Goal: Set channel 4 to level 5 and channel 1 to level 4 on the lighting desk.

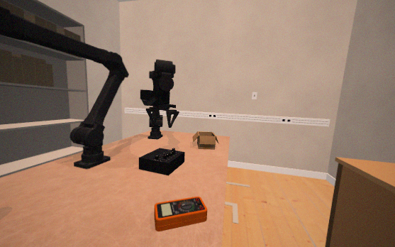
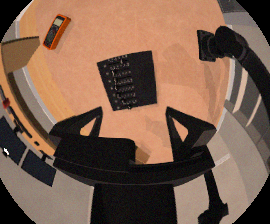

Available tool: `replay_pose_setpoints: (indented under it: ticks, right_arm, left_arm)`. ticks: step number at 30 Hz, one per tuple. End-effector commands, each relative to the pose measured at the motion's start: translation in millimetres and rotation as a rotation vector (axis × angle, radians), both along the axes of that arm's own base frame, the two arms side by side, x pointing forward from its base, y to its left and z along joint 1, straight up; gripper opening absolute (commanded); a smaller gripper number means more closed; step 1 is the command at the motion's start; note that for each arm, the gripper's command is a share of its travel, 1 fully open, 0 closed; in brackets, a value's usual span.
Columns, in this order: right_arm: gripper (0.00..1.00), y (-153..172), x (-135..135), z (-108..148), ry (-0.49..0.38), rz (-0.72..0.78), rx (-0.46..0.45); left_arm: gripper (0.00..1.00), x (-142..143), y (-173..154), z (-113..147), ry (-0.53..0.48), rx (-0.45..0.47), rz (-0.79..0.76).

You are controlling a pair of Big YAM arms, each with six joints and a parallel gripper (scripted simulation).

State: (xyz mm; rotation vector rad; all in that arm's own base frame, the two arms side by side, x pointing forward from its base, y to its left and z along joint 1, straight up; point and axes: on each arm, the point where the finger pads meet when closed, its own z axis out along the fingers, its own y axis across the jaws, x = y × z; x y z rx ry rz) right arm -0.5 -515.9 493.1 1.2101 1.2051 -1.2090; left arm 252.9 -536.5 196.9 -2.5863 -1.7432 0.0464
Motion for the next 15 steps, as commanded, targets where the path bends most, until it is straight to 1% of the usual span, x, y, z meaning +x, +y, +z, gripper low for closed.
replay_pose_setpoints:
  ticks: [1,3,4,5,7,9,15]
  right_arm:
    - [1.00,-6.3,-0.5,42.1,0.013,0.001,-0.076]
    - [1.00,-6.3,-0.5,42.1,0.013,0.001,-0.076]
    - [1.00,-6.3,-0.5,42.1,0.013,0.001,-0.076]
    - [1.00,-6.3,-0.5,42.1,0.013,0.001,-0.076]
    - [1.00,-6.3,-0.5,42.1,0.013,0.001,-0.076]
    - [1.00,-6.3,-0.5,42.1,0.013,0.001,-0.076]
    - [1.00,-6.3,-0.5,42.1,0.013,0.001,-0.076]
  left_arm:
    - [1.00,17.5,5.4,16.1,-0.047,-0.035,0.277]
    - [1.00,17.0,5.2,15.8,-0.054,-0.038,0.325]
    - [1.00,17.0,5.2,15.8,-0.054,-0.038,0.325]
    - [1.00,17.8,3.7,8.8,-0.051,-0.027,0.325]
    - [1.00,11.5,-4.6,11.4,-0.053,-0.036,0.310]
    - [1.00,6.8,-4.7,11.3,-0.050,-0.029,0.303]
    - [1.00,12.2,-2.2,11.1,-0.050,-0.029,0.313]
